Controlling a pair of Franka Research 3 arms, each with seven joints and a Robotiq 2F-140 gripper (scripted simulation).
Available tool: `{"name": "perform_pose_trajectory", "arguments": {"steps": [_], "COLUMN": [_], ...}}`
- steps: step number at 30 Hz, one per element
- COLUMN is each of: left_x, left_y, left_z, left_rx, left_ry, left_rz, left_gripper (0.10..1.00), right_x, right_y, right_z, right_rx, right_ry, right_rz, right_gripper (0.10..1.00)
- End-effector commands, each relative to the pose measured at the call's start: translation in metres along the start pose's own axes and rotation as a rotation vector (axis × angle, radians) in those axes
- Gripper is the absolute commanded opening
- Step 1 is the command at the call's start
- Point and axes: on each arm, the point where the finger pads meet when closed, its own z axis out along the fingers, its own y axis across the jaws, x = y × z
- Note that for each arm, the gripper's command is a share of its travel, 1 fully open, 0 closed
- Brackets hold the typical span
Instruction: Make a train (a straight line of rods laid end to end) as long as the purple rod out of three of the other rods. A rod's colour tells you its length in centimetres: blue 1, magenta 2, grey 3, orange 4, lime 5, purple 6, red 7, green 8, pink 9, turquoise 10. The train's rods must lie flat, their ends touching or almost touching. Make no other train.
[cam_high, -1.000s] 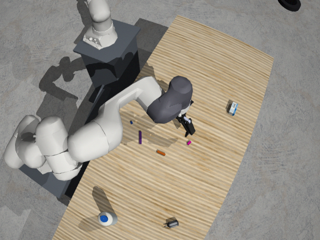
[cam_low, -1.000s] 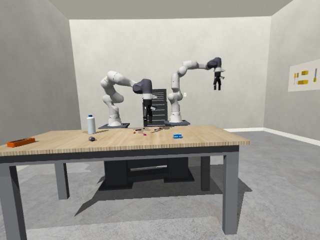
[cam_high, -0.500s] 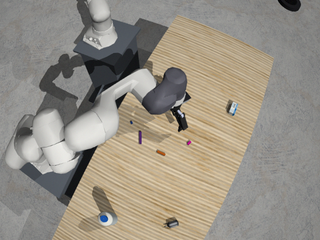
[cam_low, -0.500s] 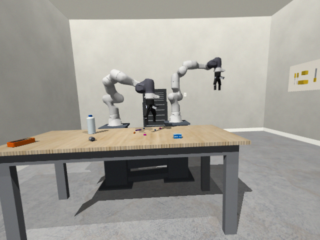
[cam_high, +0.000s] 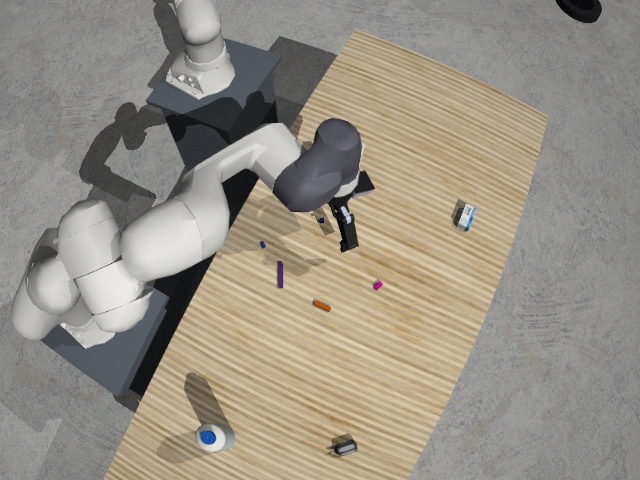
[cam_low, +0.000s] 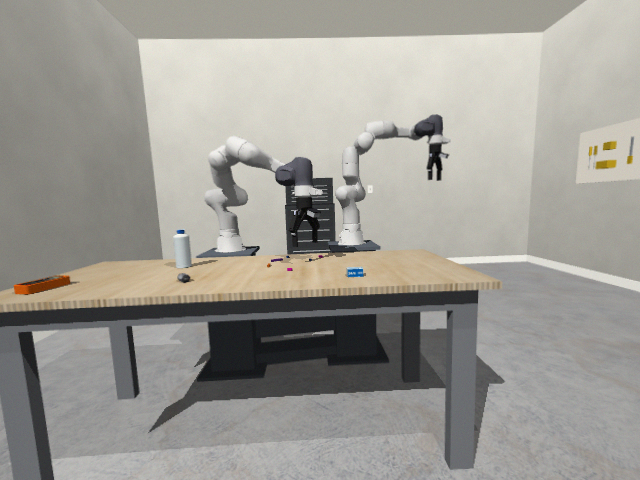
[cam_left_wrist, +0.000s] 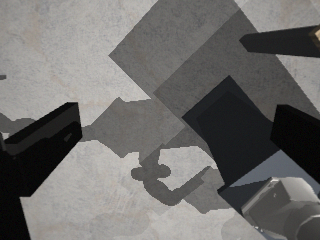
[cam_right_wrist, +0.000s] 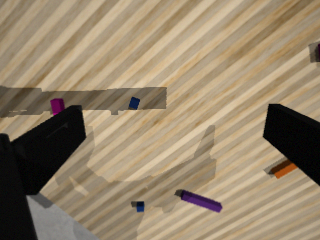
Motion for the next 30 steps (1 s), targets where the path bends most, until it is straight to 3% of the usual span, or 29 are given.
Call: {"name": "perform_pose_trajectory", "arguments": {"steps": [1, 14, 18, 19, 30], "left_x": [-0.001, -0.001, -0.001, -0.001, -0.001], "left_y": [0.001, 0.001, 0.001, 0.001, 0.001], "left_z": [0.000, 0.000, 0.000, 0.000, 0.000], "left_rx": [0.000, 0.000, 0.000, 0.000, 0.000], "left_ry": [-0.004, -0.004, -0.004, -0.004, -0.004], "left_rz": [0.004, 0.004, 0.004, 0.004, 0.004], "left_gripper": [1.000, 1.000, 1.000, 1.000, 1.000], "right_x": [0.000, -0.008, -0.008, -0.008, -0.008], "right_y": [-0.010, -0.041, -0.042, -0.042, -0.042], "right_z": [-0.002, -0.006, -0.006, -0.006, -0.006], "right_rx": [-0.001, 0.002, 0.002, 0.002, 0.002], "right_ry": [0.011, 0.011, 0.012, 0.012, 0.012], "right_rz": [0.167, 0.360, 0.367, 0.367, 0.367], "right_gripper": [1.000, 1.000, 1.000, 0.231, 0.231]}}
